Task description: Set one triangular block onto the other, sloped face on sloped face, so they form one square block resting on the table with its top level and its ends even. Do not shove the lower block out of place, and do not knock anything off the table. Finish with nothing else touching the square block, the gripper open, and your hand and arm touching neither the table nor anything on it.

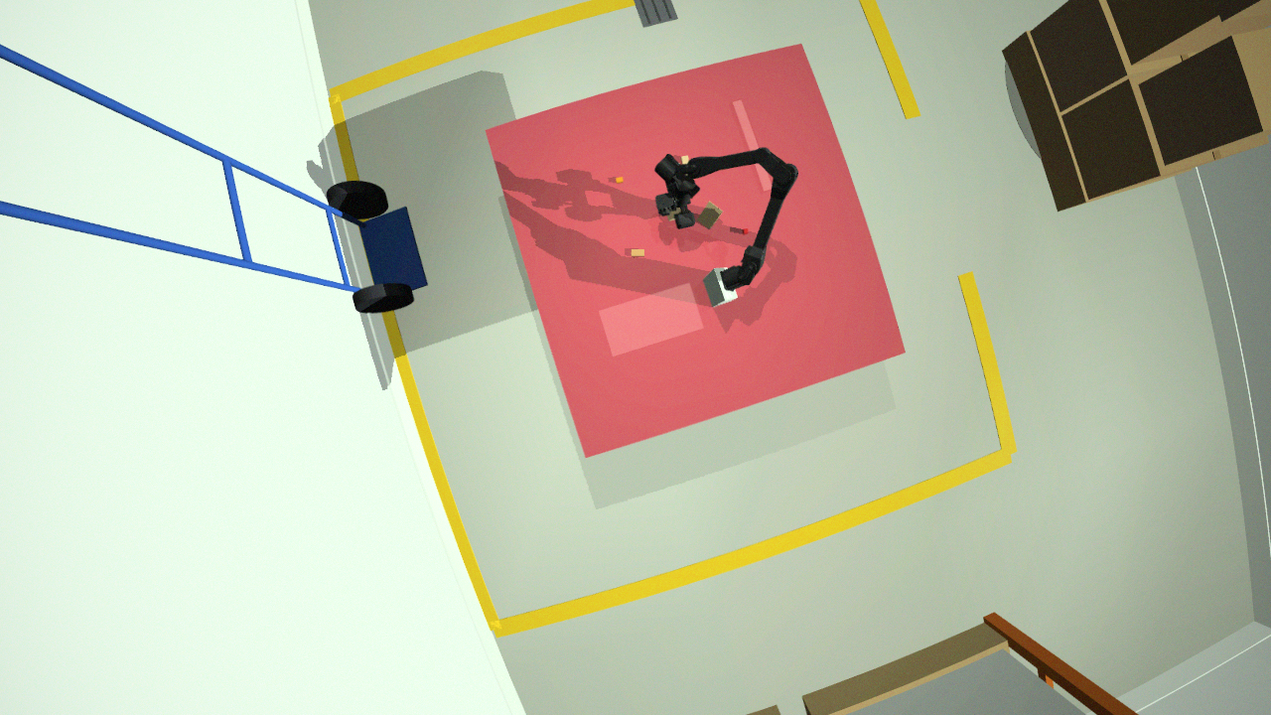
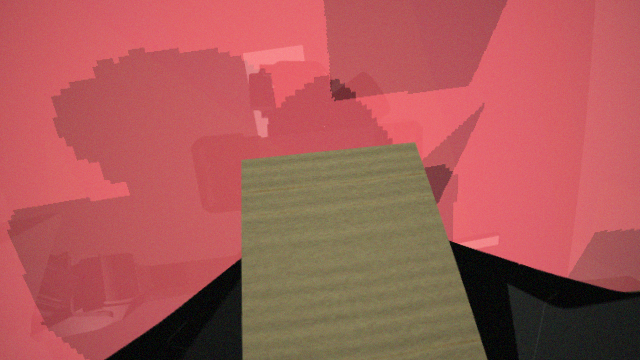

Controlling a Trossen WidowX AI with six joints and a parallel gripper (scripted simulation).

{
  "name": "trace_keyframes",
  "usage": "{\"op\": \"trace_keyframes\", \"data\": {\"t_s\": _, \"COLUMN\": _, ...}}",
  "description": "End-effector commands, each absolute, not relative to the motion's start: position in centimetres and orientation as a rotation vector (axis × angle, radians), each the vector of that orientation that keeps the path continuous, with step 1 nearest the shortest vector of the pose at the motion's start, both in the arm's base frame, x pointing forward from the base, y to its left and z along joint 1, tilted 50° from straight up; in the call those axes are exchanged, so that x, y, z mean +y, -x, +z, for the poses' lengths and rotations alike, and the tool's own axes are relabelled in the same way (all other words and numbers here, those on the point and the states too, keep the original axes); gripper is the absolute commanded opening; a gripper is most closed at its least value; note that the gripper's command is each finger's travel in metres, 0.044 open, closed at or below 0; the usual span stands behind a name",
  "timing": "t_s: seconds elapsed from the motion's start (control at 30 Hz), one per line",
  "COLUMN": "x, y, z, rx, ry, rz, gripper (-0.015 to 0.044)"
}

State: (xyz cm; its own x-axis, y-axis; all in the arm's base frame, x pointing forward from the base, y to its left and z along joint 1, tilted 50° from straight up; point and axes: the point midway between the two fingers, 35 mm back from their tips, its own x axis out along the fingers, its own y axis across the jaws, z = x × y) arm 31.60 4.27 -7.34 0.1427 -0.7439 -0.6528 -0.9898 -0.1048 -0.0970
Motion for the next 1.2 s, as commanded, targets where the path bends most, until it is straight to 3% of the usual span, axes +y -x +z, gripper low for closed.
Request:
{"op": "trace_keyframes", "data": {"t_s": 0.0, "x": 4.28, "y": -31.53, "z": -7.37, "rx": 1.649, "ry": 1.989, "rz": 0.733, "gripper": 0.0}}
{"op": "trace_keyframes", "data": {"t_s": 1.17, "x": 4.28, "y": -31.53, "z": -7.37, "rx": 1.646, "ry": 2.02, "rz": 0.777, "gripper": 0.0}}
